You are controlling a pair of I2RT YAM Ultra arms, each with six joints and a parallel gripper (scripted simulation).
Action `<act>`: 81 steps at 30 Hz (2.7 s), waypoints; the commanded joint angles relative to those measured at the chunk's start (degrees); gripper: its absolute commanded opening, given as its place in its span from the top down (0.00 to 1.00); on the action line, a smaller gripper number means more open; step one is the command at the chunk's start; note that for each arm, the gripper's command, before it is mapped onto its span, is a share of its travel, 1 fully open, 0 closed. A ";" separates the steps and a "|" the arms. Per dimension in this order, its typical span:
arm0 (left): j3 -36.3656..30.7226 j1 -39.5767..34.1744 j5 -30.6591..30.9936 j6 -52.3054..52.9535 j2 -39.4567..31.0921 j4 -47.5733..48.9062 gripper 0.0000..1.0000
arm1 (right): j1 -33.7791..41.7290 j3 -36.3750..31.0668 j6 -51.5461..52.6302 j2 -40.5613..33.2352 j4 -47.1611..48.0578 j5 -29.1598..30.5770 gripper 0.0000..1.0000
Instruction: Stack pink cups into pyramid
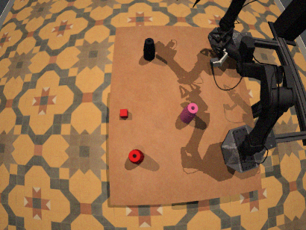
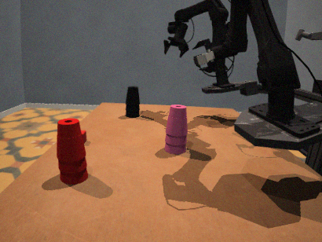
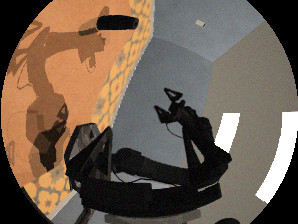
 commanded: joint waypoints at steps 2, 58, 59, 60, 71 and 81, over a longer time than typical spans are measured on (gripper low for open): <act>0.71 -0.43 -0.07 0.33 -1.04 0.11 0.00 | -0.15 0.86 -0.02 -0.82 -0.10 -0.20 0.00; -35.56 20.25 20.21 66.78 -37.70 -27.19 0.00 | 58.41 -20.90 -30.77 -19.91 24.56 32.54 0.00; -36.05 20.90 20.36 68.56 -38.46 -27.85 0.00 | 60.30 -21.55 -31.63 -20.54 25.25 33.51 0.00; -36.52 21.55 20.48 70.29 -39.19 -28.45 0.00 | 62.22 -22.22 -32.51 -21.18 25.96 34.49 0.00; -40.35 27.41 21.20 86.10 -44.77 -32.79 0.00 | 81.07 -29.01 -41.79 -27.60 33.34 44.56 0.00; -43.83 32.74 21.51 98.74 -48.62 -33.92 0.00 | 103.24 -36.82 -52.02 -35.07 41.38 55.92 0.00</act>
